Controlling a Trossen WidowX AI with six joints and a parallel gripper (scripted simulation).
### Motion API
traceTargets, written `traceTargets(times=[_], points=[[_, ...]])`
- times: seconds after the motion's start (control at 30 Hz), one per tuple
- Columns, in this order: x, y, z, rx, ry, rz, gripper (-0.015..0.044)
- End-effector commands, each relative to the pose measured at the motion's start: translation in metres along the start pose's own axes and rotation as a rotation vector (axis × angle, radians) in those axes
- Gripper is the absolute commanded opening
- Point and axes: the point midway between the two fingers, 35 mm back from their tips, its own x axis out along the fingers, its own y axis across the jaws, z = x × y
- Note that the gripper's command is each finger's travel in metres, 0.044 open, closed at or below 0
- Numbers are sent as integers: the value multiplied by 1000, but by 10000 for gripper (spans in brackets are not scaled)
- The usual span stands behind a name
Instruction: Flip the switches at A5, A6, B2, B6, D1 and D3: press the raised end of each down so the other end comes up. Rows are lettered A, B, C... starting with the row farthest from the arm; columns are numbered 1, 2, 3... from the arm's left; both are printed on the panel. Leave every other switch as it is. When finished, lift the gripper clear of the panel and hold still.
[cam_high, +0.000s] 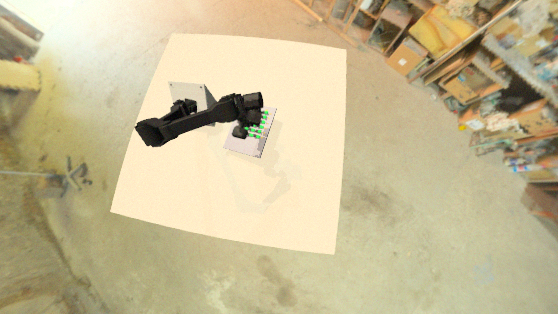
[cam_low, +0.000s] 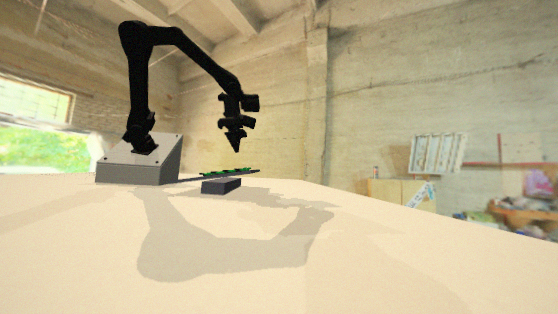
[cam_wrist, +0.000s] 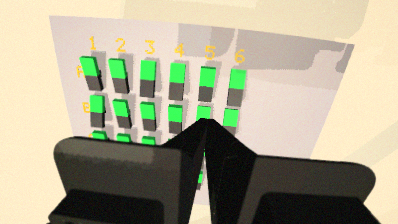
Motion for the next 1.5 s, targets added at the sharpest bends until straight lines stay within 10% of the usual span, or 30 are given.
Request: traceTargets(times=[0.0, 1.47], points=[[-3, -24, 0, 6, 3, -2, 0], [56, -27, -1, 6, -25, -5, 0]])
